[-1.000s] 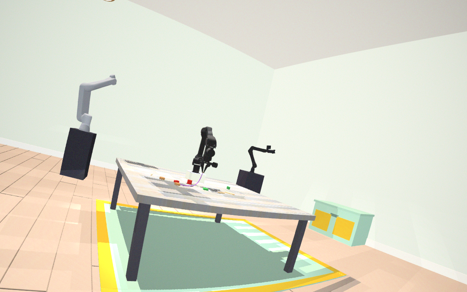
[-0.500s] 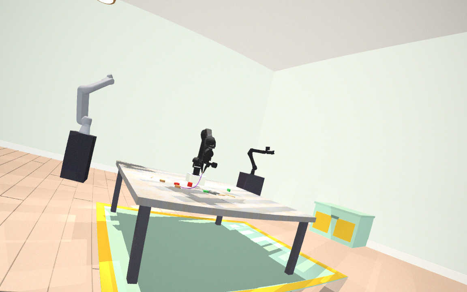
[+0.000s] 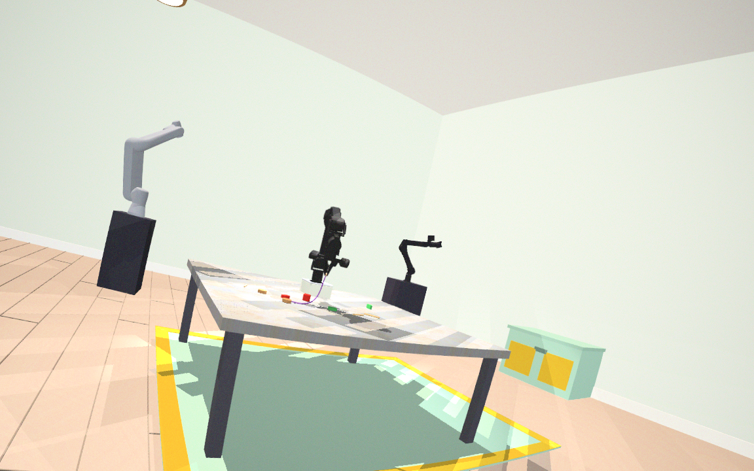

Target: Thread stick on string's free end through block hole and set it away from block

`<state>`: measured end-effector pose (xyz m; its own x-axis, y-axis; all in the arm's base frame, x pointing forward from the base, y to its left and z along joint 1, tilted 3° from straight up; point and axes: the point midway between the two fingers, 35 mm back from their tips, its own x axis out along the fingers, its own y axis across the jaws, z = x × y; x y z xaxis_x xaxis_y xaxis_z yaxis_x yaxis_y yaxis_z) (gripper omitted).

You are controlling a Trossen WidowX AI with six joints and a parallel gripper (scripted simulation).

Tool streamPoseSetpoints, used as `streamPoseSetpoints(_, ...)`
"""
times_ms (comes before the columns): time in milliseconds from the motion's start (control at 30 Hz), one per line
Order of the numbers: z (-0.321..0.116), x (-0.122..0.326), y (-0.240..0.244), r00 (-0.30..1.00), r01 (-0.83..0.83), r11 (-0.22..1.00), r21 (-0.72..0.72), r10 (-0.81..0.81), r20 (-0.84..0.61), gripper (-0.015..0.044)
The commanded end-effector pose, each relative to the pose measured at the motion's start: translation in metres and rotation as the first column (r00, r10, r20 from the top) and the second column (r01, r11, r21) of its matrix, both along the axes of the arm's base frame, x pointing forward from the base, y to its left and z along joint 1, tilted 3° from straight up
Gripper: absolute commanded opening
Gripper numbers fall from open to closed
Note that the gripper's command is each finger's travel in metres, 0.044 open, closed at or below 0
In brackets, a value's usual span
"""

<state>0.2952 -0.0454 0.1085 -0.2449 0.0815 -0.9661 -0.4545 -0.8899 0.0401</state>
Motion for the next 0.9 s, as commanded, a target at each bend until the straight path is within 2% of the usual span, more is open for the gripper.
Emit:
streamPoseSetpoints(0,0.001,0.003,-0.001,1.0,-0.006,1.0,0.009,0.006,-0.004,0.0)
streamPoseSetpoints(333,0.001,0.018,0.011,0.946,-0.324,0.946,0.003,0.324,-0.02,0.0)
streamPoseSetpoints(433,0.001,0.021,0.013,0.929,-0.37,0.929,0.004,0.37,-0.023,0.0)
streamPoseSetpoints(600,0.001,0.021,0.013,0.936,-0.35,0.937,-0.002,0.35,-0.025,0.0)
streamPoseSetpoints(867,0.001,0.021,0.013,0.995,-0.1,0.992,-0.082,0.097,-0.037,0.0)
